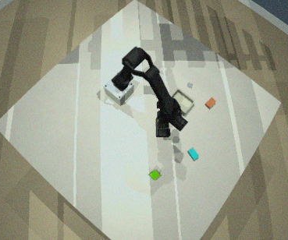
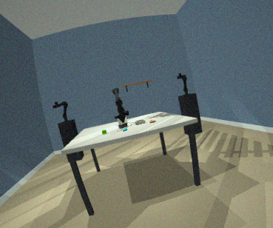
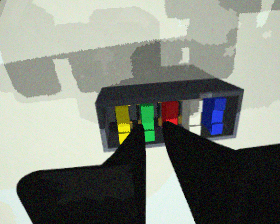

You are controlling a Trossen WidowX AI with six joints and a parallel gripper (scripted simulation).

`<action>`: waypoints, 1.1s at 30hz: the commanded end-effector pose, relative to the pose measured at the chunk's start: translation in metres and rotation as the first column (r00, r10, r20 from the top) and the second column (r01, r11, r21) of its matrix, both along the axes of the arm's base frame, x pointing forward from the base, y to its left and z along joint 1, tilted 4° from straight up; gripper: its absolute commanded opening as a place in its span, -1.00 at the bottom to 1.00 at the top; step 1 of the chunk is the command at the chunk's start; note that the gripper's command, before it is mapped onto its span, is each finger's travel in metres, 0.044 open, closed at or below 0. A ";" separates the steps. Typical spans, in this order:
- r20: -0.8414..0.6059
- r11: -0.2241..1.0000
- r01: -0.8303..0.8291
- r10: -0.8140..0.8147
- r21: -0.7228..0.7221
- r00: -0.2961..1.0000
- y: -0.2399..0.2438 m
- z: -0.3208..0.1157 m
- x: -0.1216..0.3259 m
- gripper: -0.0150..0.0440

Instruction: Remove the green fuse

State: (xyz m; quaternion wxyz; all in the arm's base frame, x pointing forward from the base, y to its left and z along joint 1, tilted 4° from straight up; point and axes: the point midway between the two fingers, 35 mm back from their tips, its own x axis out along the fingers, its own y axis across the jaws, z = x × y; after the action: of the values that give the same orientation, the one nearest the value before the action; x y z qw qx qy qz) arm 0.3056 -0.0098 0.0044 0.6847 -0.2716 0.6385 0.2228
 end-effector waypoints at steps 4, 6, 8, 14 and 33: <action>-0.008 1.000 0.005 -0.005 -0.001 1.000 0.000 -0.006 -0.002 -0.27; -0.008 1.000 0.005 -0.005 -0.001 1.000 0.000 -0.006 -0.002 -0.27; -0.008 1.000 0.005 -0.005 -0.001 1.000 0.000 -0.006 -0.002 -0.27; -0.008 1.000 0.005 -0.005 -0.001 1.000 0.000 -0.010 -0.001 -0.27; -0.007 1.000 0.001 -0.001 0.000 1.000 0.000 -0.015 -0.001 -0.36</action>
State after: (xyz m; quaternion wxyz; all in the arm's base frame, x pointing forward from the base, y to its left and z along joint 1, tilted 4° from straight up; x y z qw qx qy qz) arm 0.3046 -0.0098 -0.0109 0.6824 -0.2703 0.6413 0.2236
